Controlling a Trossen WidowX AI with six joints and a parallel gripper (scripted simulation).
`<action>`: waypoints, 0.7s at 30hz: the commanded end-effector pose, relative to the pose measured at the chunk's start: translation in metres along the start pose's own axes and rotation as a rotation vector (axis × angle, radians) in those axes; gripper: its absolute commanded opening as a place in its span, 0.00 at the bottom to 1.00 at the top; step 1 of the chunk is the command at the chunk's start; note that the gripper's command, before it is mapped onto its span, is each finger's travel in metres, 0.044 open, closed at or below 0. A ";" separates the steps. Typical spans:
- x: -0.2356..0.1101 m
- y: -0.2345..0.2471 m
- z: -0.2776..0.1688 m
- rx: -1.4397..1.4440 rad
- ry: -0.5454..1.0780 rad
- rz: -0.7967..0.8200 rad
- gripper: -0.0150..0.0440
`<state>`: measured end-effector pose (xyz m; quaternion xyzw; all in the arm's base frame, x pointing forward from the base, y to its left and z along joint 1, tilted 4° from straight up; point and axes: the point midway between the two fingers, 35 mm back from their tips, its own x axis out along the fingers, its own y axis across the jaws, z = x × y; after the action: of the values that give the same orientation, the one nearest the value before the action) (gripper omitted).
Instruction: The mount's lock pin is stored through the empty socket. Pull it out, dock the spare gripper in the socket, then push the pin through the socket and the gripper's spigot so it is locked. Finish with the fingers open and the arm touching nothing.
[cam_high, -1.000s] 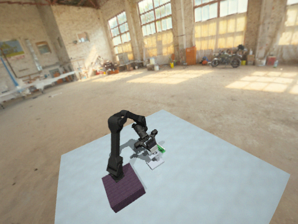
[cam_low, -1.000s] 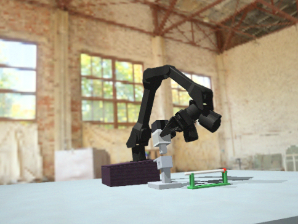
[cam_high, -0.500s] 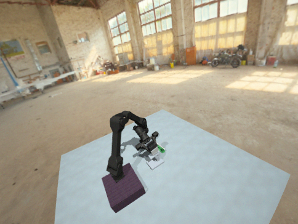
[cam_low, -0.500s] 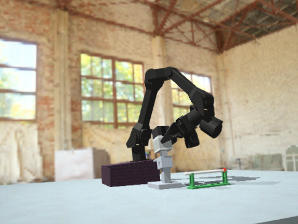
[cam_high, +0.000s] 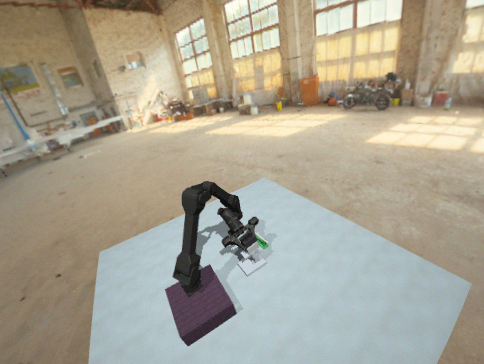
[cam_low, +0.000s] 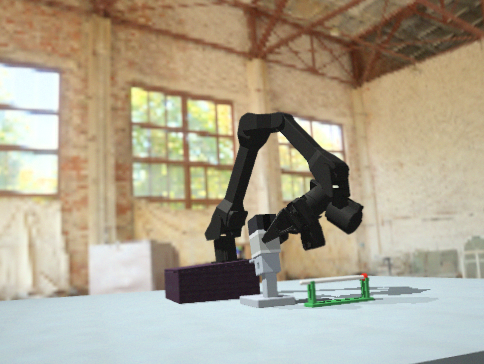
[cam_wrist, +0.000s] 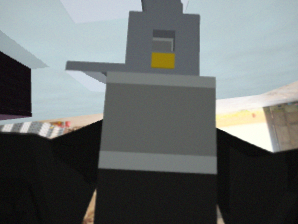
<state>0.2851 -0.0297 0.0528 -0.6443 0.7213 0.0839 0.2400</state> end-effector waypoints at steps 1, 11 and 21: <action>0.002 -0.001 0.003 0.001 0.002 -0.008 0.25; 0.000 0.000 0.000 -0.001 0.001 -0.001 0.25; 0.000 0.000 0.000 -0.001 0.001 -0.001 0.65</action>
<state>0.2850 -0.0299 0.0524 -0.6449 0.7211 0.0840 0.2388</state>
